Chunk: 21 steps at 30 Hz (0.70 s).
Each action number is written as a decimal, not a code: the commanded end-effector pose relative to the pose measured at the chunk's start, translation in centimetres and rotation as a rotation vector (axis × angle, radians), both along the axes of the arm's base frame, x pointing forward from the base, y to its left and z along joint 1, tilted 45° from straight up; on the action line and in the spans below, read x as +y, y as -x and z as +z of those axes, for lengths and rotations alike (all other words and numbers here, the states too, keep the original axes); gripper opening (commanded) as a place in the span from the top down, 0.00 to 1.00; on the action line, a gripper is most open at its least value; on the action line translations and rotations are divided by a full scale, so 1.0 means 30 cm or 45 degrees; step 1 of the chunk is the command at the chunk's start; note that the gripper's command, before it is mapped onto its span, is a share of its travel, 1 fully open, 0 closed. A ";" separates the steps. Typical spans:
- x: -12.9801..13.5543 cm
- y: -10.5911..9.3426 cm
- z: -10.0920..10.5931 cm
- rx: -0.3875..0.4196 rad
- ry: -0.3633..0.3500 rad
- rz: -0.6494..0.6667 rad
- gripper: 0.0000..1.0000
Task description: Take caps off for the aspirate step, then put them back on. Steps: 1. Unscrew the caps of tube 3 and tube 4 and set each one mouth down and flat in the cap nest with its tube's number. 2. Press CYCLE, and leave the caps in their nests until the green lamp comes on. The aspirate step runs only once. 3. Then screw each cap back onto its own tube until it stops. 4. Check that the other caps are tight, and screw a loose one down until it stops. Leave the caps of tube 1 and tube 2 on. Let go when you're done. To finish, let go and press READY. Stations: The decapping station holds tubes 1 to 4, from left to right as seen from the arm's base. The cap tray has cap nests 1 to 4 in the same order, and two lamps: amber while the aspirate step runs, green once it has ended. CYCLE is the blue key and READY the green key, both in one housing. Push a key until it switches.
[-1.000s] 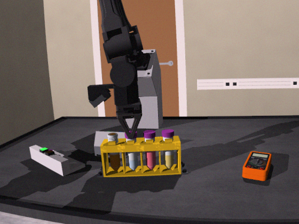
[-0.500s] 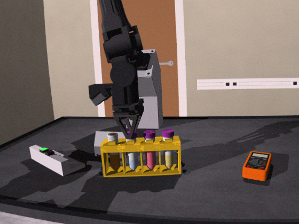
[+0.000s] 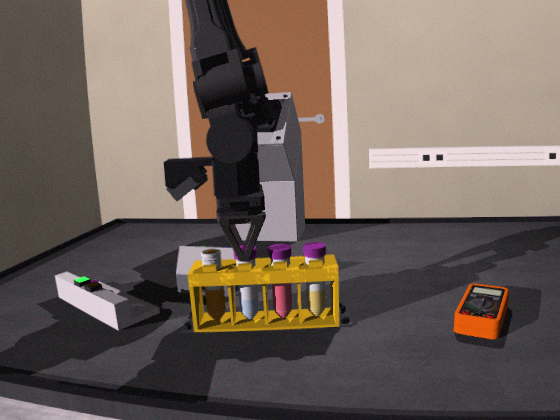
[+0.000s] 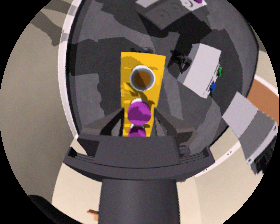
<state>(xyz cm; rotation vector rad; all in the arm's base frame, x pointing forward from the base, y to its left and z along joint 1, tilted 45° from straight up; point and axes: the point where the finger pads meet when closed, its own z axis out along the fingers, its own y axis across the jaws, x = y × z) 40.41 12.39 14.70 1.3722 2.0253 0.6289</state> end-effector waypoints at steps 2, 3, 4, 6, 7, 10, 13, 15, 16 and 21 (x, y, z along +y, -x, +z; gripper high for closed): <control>0.034 -0.027 0.043 -0.061 0.263 0.303 0.51; 0.015 -0.013 0.027 -0.043 0.275 0.300 0.51; 0.034 -0.027 0.043 -0.067 0.340 0.377 0.51; 0.034 -0.027 0.044 -0.074 0.417 0.451 0.51; 0.015 -0.013 0.027 -0.055 0.427 0.447 0.51; 0.015 -0.013 0.027 -0.061 0.503 0.521 0.51; 0.034 -0.027 0.044 -0.096 0.655 0.681 0.51; 0.034 -0.028 0.044 -0.102 0.731 0.753 0.51; 0.015 -0.013 0.027 -0.079 0.730 0.743 0.51; 0.034 -0.028 0.044 -0.120 0.959 0.971 0.51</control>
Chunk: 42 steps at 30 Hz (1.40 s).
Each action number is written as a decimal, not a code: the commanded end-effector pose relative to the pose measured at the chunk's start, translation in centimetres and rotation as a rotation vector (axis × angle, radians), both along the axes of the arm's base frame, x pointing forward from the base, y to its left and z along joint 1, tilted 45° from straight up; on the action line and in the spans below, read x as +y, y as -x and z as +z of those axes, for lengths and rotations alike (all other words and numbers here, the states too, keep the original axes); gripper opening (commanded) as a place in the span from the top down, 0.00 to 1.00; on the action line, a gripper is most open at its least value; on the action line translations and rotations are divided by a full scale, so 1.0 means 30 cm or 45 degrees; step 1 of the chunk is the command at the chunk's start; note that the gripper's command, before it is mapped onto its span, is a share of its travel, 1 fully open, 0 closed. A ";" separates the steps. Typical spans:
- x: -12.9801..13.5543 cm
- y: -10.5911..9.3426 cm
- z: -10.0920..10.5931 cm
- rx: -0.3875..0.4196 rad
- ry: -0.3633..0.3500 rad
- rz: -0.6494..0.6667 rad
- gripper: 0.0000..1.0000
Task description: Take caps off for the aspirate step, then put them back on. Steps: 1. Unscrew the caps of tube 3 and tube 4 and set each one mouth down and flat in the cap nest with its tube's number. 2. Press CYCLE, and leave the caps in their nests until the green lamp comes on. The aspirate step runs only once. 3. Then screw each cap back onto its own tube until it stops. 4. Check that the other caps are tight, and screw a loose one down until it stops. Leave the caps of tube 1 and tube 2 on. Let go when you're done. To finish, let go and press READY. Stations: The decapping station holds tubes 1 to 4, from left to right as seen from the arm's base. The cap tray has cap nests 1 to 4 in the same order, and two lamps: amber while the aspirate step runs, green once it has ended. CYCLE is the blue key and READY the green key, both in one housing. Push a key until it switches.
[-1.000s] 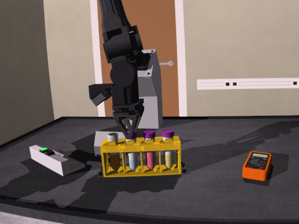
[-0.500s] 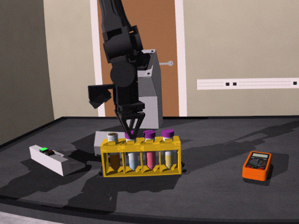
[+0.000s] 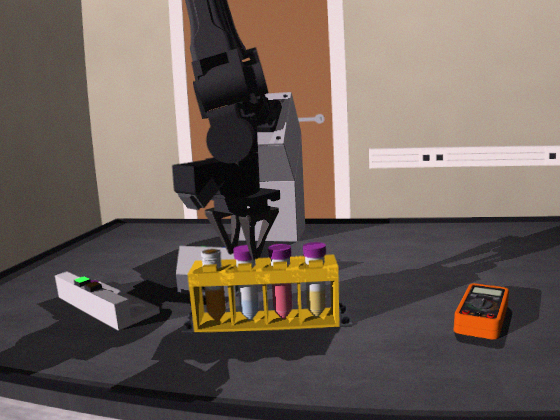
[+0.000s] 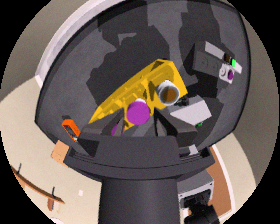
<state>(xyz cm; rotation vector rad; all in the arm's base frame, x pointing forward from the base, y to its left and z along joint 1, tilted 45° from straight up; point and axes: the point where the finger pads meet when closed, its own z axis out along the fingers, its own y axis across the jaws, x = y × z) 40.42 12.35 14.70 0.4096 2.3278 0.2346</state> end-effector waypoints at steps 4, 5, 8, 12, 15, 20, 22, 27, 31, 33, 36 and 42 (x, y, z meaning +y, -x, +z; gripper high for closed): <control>0.035 -0.028 0.045 -0.069 0.337 0.379 0.51; 0.035 -0.028 0.045 -0.070 0.342 0.384 0.51; 0.035 -0.028 0.045 -0.076 0.418 0.458 0.51; 0.035 -0.028 0.045 -0.089 0.571 0.604 0.51; 0.035 -0.028 0.045 -0.101 0.724 0.751 0.51; 0.033 -0.028 0.041 -0.110 0.878 0.894 0.51; 0.034 -0.028 0.040 -0.116 0.954 0.968 0.51; 0.039 -0.025 0.038 -0.128 1.108 1.119 0.51; 0.040 -0.023 0.034 -0.138 1.261 1.268 0.51; 0.037 -0.023 0.033 -0.142 1.337 1.339 0.51; 0.038 -0.021 0.030 -0.153 1.490 1.487 0.51; 0.038 -0.020 0.019 -0.145 1.498 1.502 0.51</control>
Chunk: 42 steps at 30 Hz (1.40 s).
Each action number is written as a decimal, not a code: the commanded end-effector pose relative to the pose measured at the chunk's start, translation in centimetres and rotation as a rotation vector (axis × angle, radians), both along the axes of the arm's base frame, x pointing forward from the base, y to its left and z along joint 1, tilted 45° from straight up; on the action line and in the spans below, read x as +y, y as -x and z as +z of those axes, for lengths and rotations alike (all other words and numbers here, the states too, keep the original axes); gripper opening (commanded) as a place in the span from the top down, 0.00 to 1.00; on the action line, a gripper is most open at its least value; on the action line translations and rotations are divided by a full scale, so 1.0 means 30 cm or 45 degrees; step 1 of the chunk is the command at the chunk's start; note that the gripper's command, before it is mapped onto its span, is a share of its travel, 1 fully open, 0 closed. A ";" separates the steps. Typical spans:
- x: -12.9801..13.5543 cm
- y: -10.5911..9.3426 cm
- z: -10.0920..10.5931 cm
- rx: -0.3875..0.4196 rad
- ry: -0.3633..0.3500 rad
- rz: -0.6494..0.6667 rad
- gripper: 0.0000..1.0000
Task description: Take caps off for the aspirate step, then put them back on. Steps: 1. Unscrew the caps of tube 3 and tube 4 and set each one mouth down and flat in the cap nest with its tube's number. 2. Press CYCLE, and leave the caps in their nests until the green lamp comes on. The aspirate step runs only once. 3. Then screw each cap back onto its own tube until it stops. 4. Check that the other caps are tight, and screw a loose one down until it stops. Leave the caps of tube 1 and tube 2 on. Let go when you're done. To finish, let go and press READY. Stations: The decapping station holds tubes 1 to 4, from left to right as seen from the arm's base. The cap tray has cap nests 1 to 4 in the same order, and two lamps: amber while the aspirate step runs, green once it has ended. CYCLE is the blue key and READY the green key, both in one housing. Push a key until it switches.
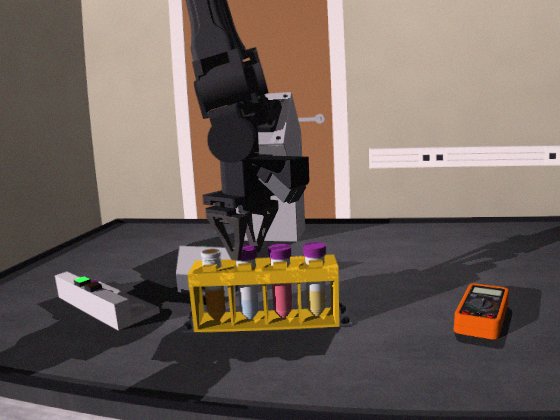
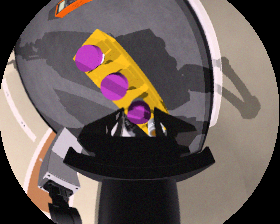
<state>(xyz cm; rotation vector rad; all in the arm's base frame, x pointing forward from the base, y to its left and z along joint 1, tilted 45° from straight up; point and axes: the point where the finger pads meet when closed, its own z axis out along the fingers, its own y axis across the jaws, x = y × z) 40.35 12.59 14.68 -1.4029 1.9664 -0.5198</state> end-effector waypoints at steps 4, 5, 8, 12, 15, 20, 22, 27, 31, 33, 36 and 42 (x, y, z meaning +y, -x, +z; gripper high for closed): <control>0.013 -0.013 0.024 -0.026 0.052 0.072 1.00; 0.013 -0.013 0.024 -0.026 0.052 0.072 1.00; 0.013 -0.013 0.024 -0.026 0.052 0.072 1.00; 0.013 -0.013 0.024 -0.026 0.052 0.072 1.00; 0.013 -0.013 0.024 -0.026 0.052 0.072 1.00; 0.028 -0.022 0.022 -0.021 -0.053 -0.016 1.00; 0.028 -0.023 0.021 -0.013 -0.144 -0.106 1.00; 0.027 -0.023 0.020 0.009 -0.369 -0.328 1.00; 0.026 -0.023 0.018 0.029 -0.549 -0.508 1.00; 0.026 -0.023 0.018 0.029 -0.549 -0.508 1.00; 0.028 -0.022 0.018 0.042 -0.685 -0.640 1.00; 0.030 -0.021 0.015 0.070 -0.950 -0.903 1.00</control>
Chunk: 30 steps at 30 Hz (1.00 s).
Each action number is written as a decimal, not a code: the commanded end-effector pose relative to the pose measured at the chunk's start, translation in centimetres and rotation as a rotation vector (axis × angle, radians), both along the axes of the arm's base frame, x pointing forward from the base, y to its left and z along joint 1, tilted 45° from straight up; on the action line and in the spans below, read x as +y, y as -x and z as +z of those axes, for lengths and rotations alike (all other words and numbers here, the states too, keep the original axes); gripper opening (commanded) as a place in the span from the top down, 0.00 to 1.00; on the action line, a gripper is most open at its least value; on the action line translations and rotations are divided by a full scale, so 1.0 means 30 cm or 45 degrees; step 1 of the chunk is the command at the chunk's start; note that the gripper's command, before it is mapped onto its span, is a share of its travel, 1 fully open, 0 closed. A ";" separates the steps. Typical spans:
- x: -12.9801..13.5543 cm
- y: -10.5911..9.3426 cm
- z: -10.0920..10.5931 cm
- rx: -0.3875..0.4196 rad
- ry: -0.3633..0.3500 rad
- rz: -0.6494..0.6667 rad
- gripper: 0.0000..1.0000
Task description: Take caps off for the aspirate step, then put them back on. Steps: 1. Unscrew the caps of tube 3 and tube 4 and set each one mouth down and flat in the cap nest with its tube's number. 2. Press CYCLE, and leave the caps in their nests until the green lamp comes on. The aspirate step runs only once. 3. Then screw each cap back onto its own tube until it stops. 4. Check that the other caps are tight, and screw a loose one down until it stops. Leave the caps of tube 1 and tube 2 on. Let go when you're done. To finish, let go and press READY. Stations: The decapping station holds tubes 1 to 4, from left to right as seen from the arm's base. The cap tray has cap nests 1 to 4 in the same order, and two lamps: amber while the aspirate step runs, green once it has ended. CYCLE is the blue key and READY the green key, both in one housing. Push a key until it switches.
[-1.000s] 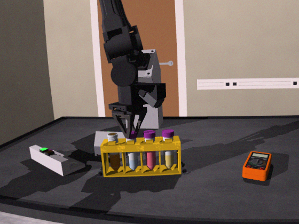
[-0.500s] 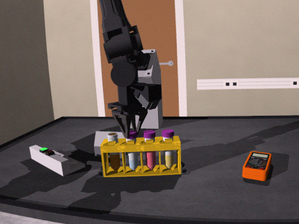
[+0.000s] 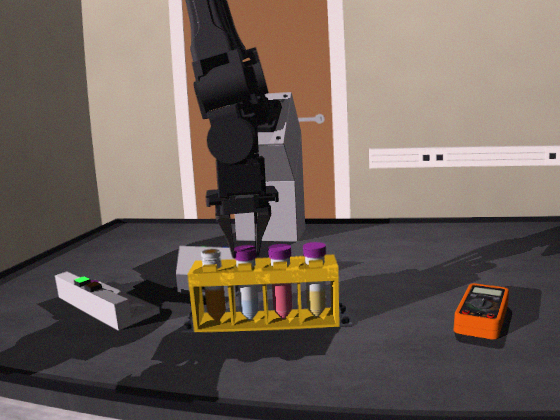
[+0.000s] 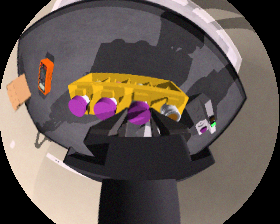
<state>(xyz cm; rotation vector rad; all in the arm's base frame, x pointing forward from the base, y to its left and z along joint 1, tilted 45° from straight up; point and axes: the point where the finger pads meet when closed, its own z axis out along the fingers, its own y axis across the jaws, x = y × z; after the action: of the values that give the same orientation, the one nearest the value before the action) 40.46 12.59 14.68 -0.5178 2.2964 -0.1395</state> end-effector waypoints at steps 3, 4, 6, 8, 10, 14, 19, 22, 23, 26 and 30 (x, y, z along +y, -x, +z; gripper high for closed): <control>0.032 -0.018 0.015 0.018 -0.352 -0.314 1.00; 0.032 -0.018 0.015 0.022 -0.393 -0.355 1.00; 0.033 -0.017 0.015 0.028 -0.459 -0.417 1.00; 0.033 -0.017 0.015 0.028 -0.459 -0.417 1.00; 0.035 -0.018 0.015 0.037 -0.550 -0.504 1.00; 0.035 -0.018 0.013 0.055 -0.731 -0.682 1.00; 0.037 -0.019 0.013 0.075 -0.947 -0.895 1.00; 0.037 -0.020 0.014 0.086 -1.071 -1.015 1.00; 0.037 -0.020 0.014 0.087 -1.077 -1.020 1.00; 0.037 -0.020 0.014 0.087 -1.077 -1.020 1.00; 0.037 -0.020 0.014 0.087 -1.077 -1.020 1.00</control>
<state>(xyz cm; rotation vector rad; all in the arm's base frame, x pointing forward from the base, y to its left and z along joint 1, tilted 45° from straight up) 40.50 12.46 14.64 0.7241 2.2684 0.3713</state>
